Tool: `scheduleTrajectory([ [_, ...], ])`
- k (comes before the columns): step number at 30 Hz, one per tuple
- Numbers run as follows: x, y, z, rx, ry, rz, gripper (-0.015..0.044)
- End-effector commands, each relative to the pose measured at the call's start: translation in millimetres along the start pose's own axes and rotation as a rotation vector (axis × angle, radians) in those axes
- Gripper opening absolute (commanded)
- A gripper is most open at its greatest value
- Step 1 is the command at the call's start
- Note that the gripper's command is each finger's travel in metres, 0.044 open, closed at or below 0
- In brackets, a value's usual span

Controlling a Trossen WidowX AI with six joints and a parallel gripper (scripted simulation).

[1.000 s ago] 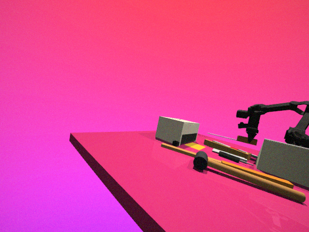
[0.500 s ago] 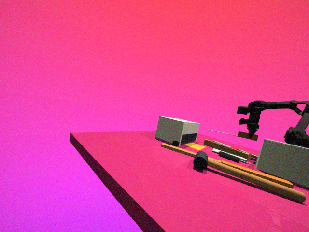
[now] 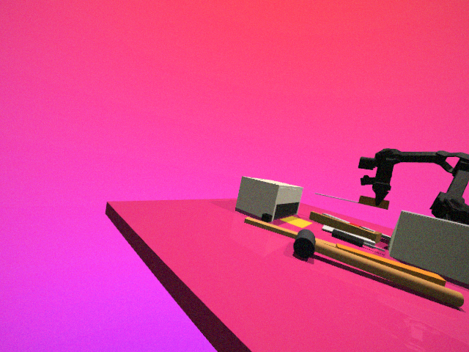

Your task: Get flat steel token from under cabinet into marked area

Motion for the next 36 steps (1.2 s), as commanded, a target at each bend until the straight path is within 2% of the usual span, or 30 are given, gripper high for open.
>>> scheduleTrajectory([
  [1, 3.5, -4.2, 0.3, -0.001, 0.016, -0.015, 0.0000],
  [36, 0.0, -4.3, 0.7, 0.001, 0.285, -0.014, 0.0000],
])
Point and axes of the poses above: the point midway between the two fingers, 35 mm back from their tips, its own y axis out along the fingers, its own z axis across the jaws, x = y × z, the point moved 10 cm from there along -y, back along the fingers, and after that the axes turned 6 degrees about y, right-handed, at the moved point
